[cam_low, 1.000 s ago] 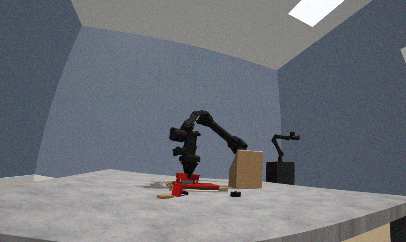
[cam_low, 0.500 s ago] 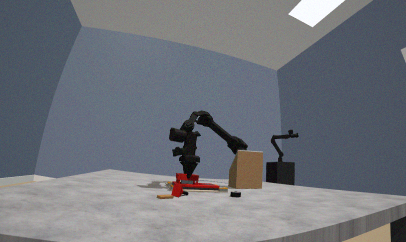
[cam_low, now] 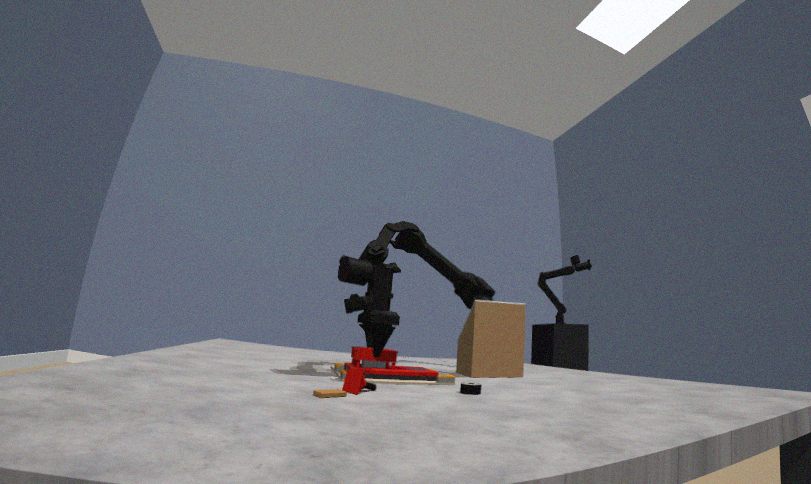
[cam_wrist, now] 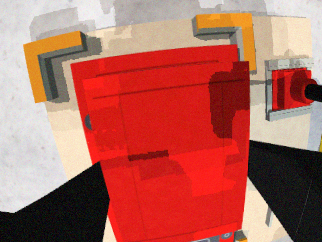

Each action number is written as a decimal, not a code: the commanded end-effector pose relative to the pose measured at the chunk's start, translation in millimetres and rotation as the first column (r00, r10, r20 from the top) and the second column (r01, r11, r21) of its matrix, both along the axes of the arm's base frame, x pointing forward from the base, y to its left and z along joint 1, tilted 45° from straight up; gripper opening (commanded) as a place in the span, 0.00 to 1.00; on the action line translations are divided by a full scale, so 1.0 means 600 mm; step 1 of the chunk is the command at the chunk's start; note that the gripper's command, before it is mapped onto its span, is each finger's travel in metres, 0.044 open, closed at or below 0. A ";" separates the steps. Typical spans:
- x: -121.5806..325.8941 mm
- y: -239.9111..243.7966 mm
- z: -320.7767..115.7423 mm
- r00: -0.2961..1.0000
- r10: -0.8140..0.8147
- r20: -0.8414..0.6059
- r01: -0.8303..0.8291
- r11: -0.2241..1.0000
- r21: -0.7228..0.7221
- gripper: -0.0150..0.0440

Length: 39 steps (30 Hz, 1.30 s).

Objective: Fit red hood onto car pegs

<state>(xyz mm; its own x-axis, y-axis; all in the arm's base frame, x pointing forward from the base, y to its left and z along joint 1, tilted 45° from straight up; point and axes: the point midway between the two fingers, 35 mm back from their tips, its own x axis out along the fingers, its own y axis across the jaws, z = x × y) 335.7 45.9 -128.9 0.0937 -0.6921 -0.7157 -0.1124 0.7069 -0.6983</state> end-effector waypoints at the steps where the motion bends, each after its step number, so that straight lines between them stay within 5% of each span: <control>1: -0.001 -0.003 -0.003 1.000 0.003 -0.005 -0.003 1.000 -0.001 0.25; 39: -0.002 0.001 0.001 1.000 0.004 -0.004 -0.004 1.000 0.000 0.25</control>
<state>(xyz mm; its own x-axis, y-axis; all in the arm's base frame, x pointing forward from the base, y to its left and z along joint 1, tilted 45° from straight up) 334.2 46.2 -128.3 0.0929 -0.6942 -0.7137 -0.1221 0.7035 -0.7002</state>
